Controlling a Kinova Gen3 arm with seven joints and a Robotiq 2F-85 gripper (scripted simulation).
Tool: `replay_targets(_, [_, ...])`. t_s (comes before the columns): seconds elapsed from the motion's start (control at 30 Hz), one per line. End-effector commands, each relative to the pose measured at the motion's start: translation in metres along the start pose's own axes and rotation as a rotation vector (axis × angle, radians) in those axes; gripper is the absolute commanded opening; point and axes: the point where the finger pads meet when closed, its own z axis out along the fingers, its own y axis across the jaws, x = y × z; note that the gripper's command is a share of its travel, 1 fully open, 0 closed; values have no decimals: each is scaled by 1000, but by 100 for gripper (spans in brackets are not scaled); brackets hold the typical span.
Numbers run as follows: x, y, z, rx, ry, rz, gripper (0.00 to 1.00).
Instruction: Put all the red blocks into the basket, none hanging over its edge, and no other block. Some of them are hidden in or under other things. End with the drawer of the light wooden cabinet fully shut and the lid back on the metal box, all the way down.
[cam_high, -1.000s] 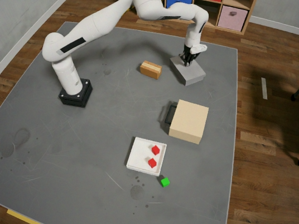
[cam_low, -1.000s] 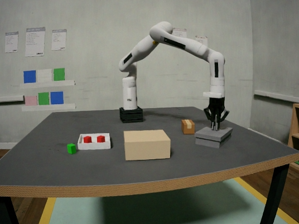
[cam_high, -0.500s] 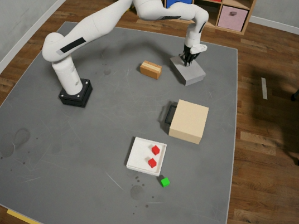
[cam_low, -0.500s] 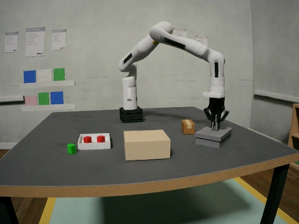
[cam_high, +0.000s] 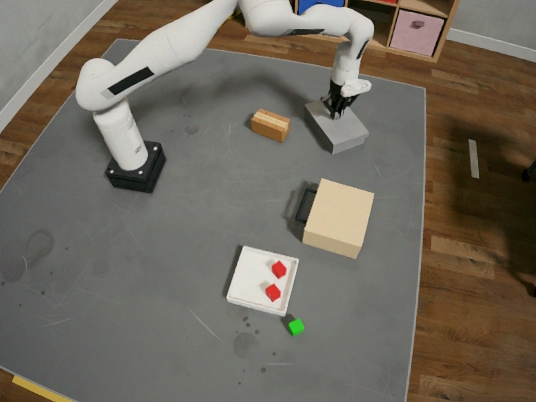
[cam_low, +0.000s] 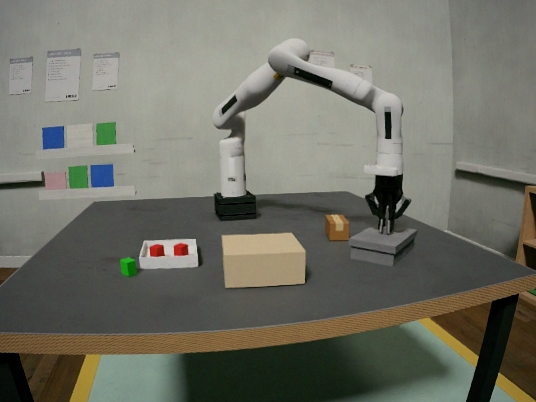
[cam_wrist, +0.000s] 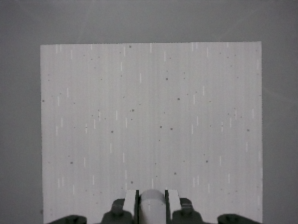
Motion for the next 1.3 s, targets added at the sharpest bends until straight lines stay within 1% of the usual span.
replay_targets(0.0, [0, -1, -2, 3, 0, 0, 10])
replay_targets(0.13, [0, -1, -2, 3, 0, 0, 10])
replay_targets(0.17, [0, -1, -2, 3, 0, 0, 100])
replay_targets(1.27, [0, -1, -2, 3, 0, 0, 100])
